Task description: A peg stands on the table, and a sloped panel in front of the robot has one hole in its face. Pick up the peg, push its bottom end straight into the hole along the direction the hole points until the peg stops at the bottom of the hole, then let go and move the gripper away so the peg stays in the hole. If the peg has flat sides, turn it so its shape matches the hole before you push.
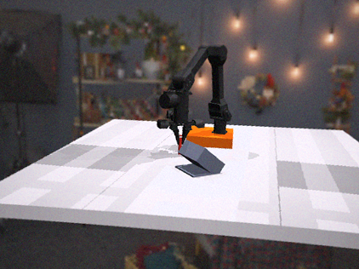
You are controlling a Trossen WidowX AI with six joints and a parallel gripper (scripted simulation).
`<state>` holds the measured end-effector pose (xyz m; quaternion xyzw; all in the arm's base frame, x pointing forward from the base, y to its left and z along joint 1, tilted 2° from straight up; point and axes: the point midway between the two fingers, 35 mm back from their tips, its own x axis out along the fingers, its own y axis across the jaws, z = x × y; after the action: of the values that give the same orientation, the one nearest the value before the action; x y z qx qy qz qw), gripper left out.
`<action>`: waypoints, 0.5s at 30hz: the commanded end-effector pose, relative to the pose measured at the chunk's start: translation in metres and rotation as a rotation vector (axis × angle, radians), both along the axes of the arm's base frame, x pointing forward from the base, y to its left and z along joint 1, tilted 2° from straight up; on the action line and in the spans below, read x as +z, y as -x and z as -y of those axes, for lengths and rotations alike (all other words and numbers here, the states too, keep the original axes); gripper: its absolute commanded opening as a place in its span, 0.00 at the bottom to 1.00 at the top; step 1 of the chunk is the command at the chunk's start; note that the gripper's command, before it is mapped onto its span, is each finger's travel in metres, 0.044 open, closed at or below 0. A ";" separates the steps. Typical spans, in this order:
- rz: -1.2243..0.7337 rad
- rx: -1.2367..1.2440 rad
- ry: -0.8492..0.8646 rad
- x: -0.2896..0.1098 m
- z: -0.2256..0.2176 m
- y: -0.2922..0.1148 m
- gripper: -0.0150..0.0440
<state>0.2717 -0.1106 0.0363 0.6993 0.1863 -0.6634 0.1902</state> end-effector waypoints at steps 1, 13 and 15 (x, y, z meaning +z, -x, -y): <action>0.001 0.000 0.000 0.000 0.000 0.000 0.25; -0.002 -0.001 -0.002 0.039 0.002 -0.001 0.25; -0.002 -0.002 -0.003 0.047 0.002 -0.001 0.25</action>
<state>0.2716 -0.1118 0.0655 0.6958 0.1879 -0.6679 0.1857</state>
